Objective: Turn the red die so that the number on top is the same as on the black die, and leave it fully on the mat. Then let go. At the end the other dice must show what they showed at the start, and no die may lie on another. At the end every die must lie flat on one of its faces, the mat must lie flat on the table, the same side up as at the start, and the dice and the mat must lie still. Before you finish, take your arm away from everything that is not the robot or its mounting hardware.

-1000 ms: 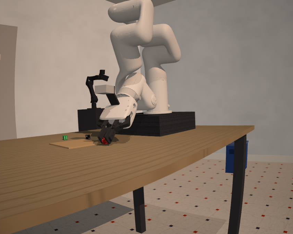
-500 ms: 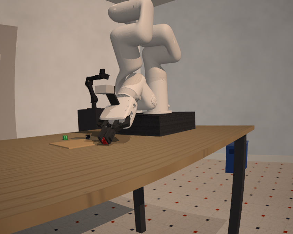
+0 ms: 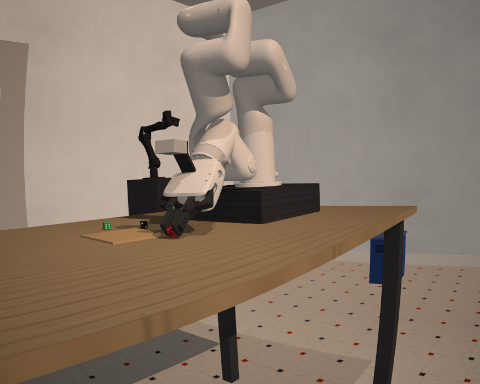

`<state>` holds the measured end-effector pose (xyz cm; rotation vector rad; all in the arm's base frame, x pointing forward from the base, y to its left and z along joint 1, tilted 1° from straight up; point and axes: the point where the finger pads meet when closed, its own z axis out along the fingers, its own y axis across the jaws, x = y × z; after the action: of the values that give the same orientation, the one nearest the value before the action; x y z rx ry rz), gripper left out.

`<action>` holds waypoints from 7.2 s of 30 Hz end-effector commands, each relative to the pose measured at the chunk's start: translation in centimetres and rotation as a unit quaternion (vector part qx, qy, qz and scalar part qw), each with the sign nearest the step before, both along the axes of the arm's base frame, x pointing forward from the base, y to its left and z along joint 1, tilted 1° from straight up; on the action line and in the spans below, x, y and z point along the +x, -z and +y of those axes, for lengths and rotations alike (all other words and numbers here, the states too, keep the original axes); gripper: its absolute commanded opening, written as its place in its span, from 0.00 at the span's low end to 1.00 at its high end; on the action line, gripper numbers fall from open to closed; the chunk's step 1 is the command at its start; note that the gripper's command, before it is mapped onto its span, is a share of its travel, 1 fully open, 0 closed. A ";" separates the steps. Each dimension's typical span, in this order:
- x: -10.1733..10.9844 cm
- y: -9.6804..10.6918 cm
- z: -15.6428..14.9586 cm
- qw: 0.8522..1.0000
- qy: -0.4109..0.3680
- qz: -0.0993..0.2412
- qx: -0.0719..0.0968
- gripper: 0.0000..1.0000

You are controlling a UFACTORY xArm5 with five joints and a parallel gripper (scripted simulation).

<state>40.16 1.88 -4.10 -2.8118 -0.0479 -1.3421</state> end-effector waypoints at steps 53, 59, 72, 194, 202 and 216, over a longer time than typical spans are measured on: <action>0.0 -0.1 0.0 1.000 0.000 -0.001 0.000 0.31; 0.0 -0.1 0.0 1.000 0.000 -0.001 0.000 0.31; -1.3 -1.1 -0.1 1.000 0.000 -0.001 0.000 0.31; 1.0 -10.8 -0.3 0.899 0.115 0.420 0.037 1.00; 0.8 -10.1 -0.3 0.881 0.210 0.414 0.084 1.00; 0.4 -8.6 -0.3 0.804 0.415 0.383 0.185 1.00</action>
<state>40.55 1.59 4.80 -2.8986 1.1959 -0.0201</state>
